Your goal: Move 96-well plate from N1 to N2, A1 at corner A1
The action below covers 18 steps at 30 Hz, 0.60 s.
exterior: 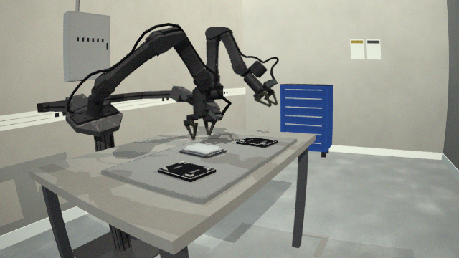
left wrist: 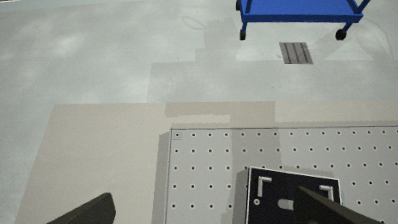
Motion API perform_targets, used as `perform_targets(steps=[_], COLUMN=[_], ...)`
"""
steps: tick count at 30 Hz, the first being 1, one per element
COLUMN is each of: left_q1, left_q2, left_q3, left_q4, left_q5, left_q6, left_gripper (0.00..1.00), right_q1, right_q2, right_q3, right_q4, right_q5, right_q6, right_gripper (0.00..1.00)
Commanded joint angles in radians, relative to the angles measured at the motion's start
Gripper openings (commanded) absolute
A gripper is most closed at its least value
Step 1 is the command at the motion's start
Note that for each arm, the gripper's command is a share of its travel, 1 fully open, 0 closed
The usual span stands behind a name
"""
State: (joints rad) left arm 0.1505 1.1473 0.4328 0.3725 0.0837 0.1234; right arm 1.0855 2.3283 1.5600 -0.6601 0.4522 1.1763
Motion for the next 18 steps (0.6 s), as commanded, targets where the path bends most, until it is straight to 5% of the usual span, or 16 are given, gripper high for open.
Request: perform_targets(steps=[1, 18], left_q1=[0.003, 0.003], left_q2=[-0.001, -0.001], left_q3=[0.007, 0.007], left_q4=[0.023, 0.023], left_q5=[0.010, 0.010], left_q6=[0.010, 0.010], left_gripper=[1.00, 1.00], right_q1=[0.000, -0.020], right_q2=[0.001, 0.045], right_q3=[0.017, 0.007], right_q4=[-0.015, 0.063], right_q5=[0.001, -0.003], right_q6=[0.010, -0.023], right_gripper=[1.00, 1.00])
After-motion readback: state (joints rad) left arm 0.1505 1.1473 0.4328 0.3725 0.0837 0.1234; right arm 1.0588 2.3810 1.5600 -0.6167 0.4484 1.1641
